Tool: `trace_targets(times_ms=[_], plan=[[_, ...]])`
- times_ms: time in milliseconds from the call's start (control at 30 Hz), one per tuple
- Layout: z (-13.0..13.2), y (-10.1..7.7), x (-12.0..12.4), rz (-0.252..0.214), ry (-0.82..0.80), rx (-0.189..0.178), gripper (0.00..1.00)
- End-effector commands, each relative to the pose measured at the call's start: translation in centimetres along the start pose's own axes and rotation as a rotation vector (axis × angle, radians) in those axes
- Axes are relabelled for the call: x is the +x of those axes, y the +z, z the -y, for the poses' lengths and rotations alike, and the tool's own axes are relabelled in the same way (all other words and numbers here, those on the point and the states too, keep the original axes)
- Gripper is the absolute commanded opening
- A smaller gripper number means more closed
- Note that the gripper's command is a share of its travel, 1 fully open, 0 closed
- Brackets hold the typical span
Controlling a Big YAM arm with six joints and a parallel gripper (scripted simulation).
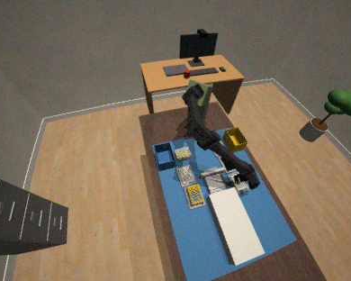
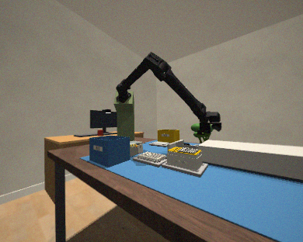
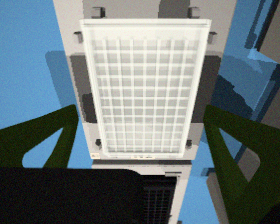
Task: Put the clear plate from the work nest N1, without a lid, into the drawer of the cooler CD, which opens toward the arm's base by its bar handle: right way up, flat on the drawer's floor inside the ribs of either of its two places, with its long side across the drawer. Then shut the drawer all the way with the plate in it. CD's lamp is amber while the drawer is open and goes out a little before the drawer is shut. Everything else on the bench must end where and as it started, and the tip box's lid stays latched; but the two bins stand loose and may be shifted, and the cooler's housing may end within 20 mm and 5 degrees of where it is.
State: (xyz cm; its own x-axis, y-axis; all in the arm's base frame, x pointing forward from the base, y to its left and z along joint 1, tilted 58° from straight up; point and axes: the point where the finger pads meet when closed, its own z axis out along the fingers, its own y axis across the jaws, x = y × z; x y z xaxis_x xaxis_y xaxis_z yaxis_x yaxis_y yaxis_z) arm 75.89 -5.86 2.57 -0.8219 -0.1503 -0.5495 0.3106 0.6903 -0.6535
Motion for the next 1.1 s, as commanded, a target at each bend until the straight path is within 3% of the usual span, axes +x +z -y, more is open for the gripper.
trace_targets(times_ms=[0, 233, 700, 767, 1067], plan=[[0.4, 1.4, 0.7, -0.016, -0.003, 0.007, 1.0], [0.7, 1.7, -0.3, 0.001, 0.012, 0.007, 1.0], [0.7, 3.3, -0.2, 0.001, 0.011, 0.008, 1.0], [0.4, 3.4, 0.8, -0.016, -0.007, 0.007, 1.0], [0.4, 3.4, 0.8, -0.017, -0.005, 0.006, 1.0]])
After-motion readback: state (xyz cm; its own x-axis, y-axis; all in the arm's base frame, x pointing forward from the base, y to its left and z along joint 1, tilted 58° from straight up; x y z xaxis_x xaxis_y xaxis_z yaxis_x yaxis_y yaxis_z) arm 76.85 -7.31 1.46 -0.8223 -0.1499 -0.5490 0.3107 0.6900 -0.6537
